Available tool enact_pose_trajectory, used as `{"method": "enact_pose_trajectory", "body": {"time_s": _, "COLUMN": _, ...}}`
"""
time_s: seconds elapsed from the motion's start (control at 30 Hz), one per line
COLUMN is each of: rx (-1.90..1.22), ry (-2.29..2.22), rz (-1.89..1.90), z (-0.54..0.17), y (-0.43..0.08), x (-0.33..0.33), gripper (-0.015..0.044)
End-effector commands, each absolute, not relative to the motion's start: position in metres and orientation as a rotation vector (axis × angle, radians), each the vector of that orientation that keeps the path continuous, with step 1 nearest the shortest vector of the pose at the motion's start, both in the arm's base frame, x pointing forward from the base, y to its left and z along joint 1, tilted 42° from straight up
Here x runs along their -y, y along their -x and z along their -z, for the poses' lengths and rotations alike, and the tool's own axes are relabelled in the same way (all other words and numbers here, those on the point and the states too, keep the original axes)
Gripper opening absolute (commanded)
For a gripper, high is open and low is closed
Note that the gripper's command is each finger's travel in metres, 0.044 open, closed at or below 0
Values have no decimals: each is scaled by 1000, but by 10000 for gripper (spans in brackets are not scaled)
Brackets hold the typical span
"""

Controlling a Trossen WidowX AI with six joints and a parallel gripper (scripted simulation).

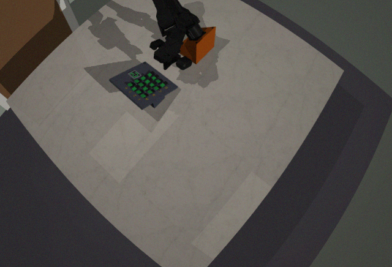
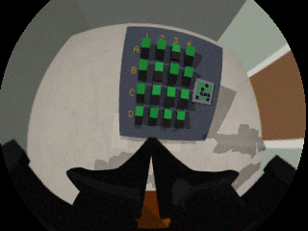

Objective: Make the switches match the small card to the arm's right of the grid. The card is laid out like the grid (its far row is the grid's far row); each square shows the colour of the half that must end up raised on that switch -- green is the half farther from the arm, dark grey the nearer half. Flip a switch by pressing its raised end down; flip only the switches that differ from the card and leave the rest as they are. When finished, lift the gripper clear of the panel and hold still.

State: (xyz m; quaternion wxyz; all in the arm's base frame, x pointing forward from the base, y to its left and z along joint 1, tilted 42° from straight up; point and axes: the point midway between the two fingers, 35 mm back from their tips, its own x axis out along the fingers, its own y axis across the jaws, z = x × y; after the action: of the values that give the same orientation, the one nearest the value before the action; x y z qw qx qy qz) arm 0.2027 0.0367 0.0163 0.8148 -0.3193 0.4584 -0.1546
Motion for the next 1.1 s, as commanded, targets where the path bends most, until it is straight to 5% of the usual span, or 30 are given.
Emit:
{"method": "enact_pose_trajectory", "body": {"time_s": 0.0, "rx": -971, "ry": 676, "rz": 337, "z": -23, "y": -201, "x": -37, "gripper": 0}}
{"method": "enact_pose_trajectory", "body": {"time_s": 1.07, "rx": -944, "ry": 681, "rz": 330, "z": -6, "y": -229, "x": 12, "gripper": 0}}
